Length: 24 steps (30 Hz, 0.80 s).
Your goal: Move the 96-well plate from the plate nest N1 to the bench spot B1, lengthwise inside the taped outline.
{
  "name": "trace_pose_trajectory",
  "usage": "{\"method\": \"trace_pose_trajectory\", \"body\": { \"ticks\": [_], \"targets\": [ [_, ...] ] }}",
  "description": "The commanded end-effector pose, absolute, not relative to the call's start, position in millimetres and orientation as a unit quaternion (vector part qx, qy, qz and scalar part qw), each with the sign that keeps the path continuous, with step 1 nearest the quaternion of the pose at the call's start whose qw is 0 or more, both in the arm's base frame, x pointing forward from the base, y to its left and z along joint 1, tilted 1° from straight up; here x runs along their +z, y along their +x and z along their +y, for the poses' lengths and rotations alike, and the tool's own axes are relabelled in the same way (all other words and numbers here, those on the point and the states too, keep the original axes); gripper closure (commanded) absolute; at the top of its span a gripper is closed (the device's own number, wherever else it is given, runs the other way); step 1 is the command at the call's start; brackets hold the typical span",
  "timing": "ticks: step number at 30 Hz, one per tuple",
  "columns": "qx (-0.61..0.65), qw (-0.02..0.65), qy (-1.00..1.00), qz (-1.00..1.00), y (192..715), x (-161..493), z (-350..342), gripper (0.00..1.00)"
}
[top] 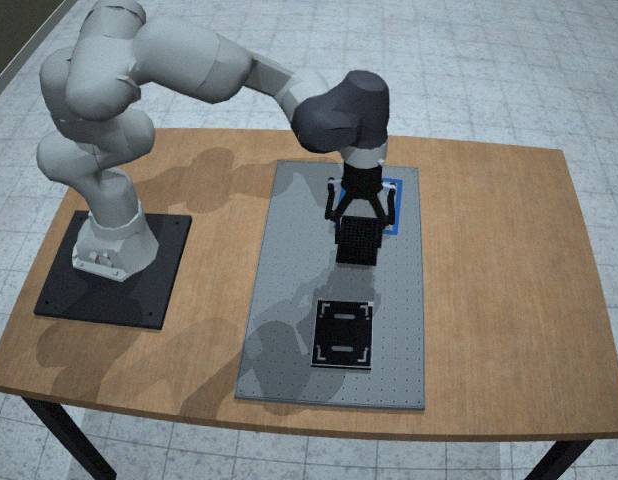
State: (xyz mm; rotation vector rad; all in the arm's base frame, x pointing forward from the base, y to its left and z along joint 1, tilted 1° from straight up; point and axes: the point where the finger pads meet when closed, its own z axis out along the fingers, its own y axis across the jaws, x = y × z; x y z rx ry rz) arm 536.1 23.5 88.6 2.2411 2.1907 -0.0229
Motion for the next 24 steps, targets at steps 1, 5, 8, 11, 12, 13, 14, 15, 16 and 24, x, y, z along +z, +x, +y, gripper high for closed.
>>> {"method": "trace_pose_trajectory", "body": {
  "ticks": [1,5,8,11,12,13,14,15,16,24],
  "targets": [
    [-0.006,0.005,0.73,0.684,539,89,28,0.4],
    [-0.006,0.005,0.73,0.684,540,89,42,0.4],
    [-0.006,0.005,0.73,0.684,541,88,52,0.4],
    [-0.006,0.005,0.73,0.684,542,88,62,0.4],
    [-0.006,0.005,0.73,0.684,542,88,65,0.4],
    [-0.006,0.005,0.73,0.684,542,88,68,0.4],
    [-0.006,0.005,0.73,0.684,543,87,72,0.4],
    [-0.006,0.005,0.73,0.684,543,87,75,0.4],
    [-0.006,0.005,0.73,0.684,543,87,78,0.4],
    [-0.006,0.005,0.73,0.684,545,86,98,0.4]
  ]
}}
